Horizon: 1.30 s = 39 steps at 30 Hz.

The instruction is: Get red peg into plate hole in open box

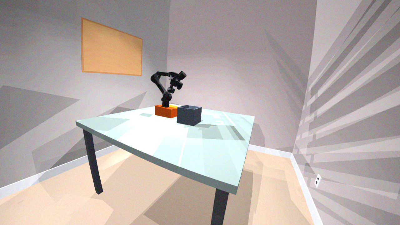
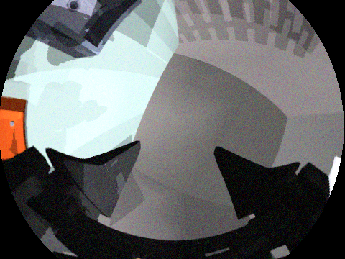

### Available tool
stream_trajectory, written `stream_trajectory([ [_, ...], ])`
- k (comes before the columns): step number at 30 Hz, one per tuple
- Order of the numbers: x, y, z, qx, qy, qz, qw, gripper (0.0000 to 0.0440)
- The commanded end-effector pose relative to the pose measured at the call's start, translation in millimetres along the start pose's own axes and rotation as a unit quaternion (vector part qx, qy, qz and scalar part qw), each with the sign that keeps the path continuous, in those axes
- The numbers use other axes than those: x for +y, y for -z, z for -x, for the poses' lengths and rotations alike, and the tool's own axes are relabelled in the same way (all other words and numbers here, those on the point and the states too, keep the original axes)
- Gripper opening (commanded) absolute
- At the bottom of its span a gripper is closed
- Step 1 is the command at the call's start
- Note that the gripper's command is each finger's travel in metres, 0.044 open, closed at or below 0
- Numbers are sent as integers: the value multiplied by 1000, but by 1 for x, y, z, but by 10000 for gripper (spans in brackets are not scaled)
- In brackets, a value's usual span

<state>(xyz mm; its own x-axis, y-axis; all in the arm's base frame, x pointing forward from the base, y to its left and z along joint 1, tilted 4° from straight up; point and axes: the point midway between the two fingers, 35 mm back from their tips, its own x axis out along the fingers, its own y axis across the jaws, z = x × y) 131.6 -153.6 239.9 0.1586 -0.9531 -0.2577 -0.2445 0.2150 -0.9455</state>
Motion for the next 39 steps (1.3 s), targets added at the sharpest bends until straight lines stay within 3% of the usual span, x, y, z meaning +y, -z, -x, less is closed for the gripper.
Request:
stream_trajectory([
  [1, -6, -1, 2, -12, -7, -54, 998, 440],
  [10, -22, -4, 9, -46, -33, -203, 977, 440],
  [21, -45, 1, 25, -86, -82, -367, 923, 440],
  [39, -69, 20, 57, -130, -169, -511, 833, 440],
])
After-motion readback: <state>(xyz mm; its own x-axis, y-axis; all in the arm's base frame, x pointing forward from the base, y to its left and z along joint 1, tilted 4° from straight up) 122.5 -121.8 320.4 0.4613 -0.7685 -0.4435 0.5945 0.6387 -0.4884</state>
